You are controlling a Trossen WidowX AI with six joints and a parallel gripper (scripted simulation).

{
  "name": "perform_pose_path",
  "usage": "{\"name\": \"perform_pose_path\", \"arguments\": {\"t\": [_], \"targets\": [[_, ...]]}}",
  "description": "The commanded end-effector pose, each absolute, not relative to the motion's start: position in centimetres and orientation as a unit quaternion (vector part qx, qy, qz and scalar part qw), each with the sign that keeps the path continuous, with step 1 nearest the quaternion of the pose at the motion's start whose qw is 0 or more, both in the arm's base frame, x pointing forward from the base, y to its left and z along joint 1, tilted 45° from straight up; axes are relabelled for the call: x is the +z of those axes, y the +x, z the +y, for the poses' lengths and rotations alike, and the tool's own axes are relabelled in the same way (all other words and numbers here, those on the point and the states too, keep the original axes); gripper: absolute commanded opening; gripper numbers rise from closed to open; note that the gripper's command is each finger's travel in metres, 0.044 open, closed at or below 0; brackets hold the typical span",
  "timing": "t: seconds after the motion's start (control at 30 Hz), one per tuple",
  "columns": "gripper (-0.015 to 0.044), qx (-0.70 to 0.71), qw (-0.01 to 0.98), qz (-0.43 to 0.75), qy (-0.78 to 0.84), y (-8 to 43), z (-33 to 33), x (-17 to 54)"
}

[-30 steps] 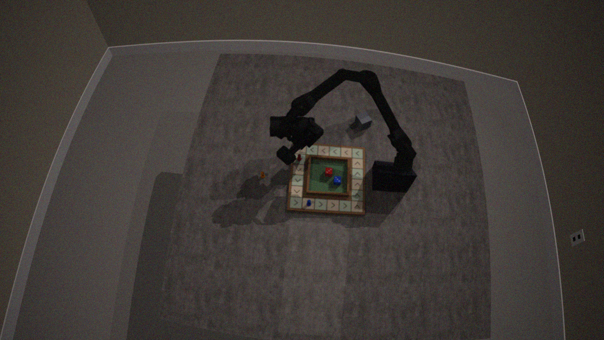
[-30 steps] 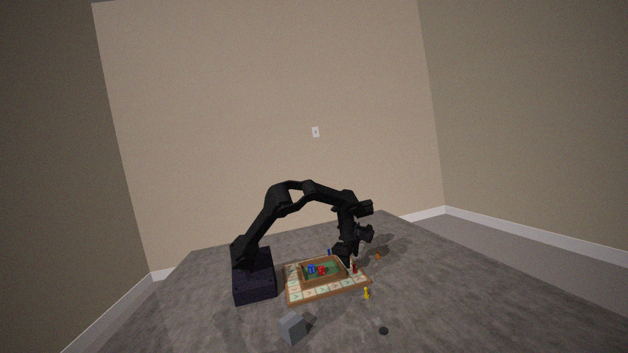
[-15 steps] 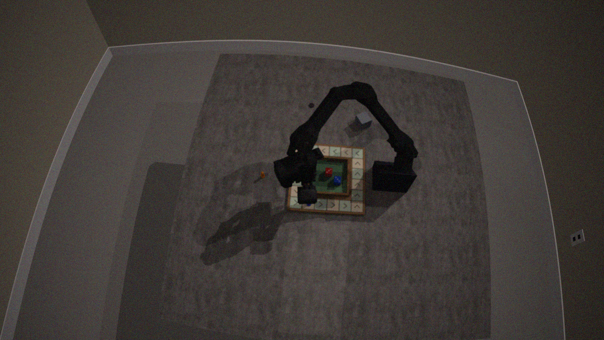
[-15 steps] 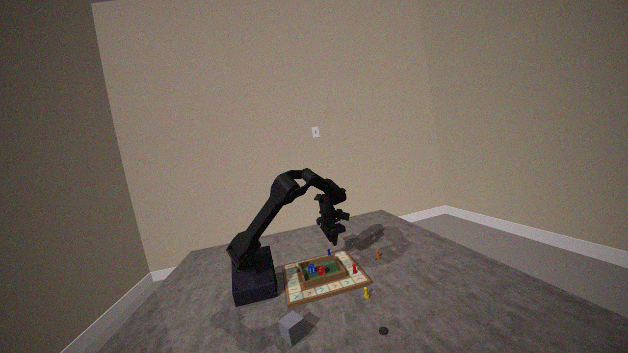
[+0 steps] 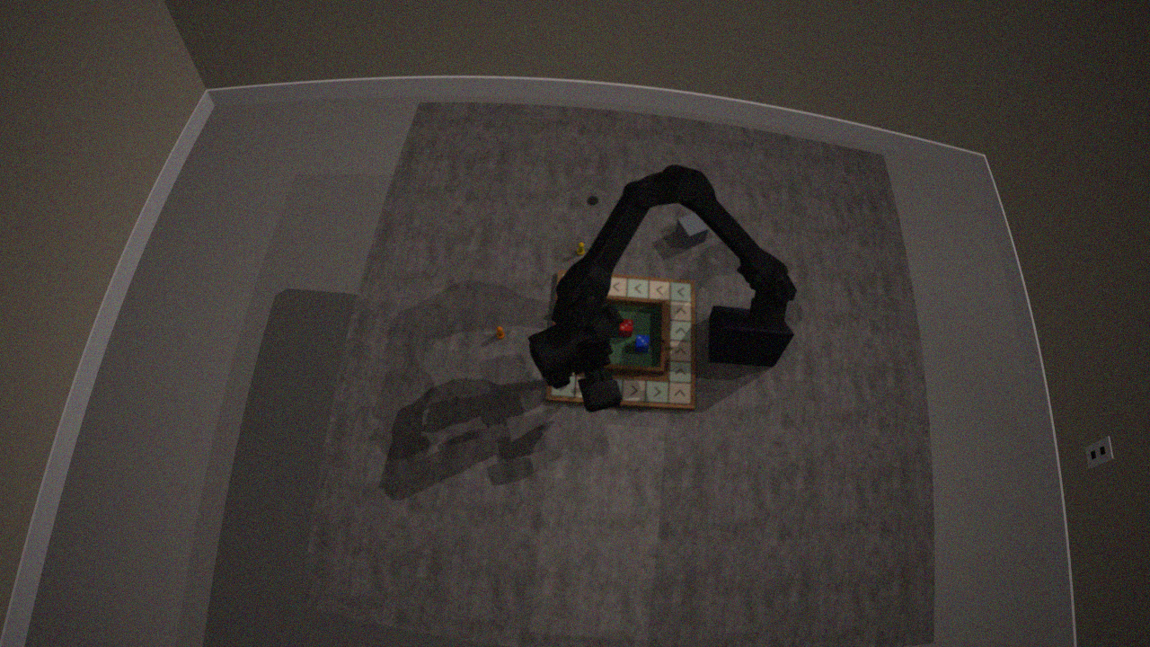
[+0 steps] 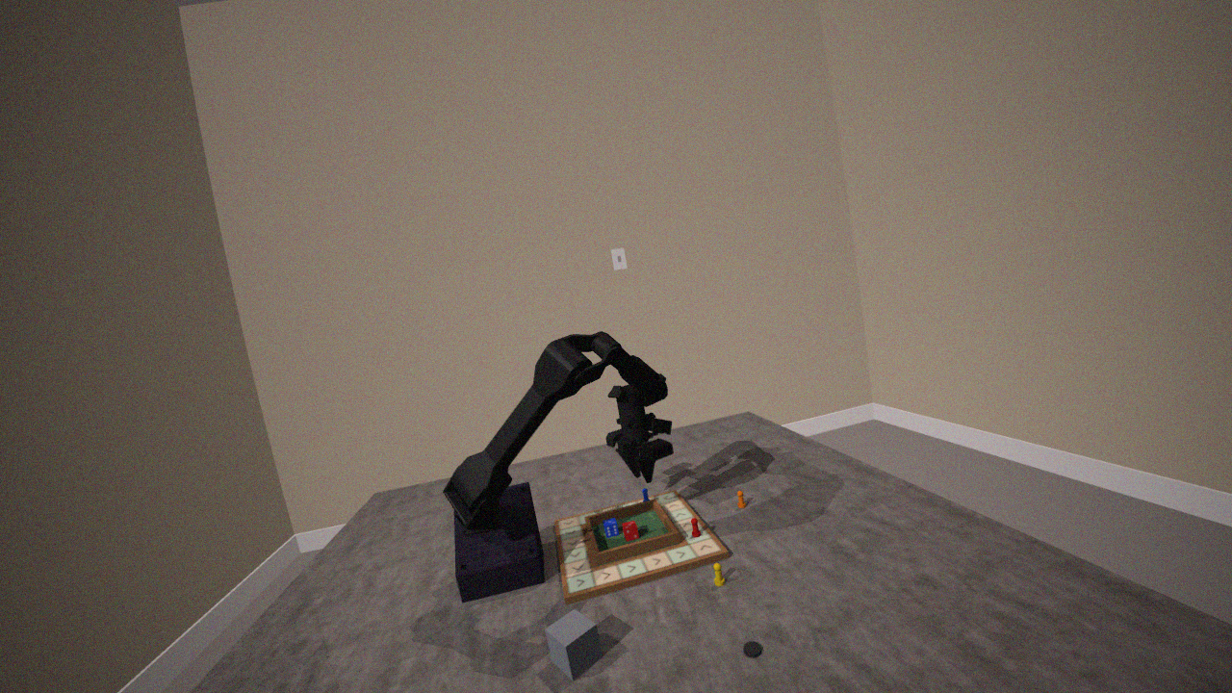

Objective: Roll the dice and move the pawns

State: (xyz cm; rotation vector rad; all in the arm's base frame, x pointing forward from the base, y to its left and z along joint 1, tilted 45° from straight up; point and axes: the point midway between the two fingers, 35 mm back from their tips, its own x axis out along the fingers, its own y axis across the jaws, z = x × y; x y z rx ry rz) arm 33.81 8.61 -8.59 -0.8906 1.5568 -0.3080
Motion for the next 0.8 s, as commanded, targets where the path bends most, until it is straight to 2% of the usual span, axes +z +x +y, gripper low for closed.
{"name": "perform_pose_path", "arguments": {"t": [0.0,0.77], "targets": [[0.02,-0.132,0.609,0.676,-0.392,33.6,8.2,-9.0],[0.02,-0.133,0.609,0.676,-0.392,33.9,5.7,-11.7]]}}
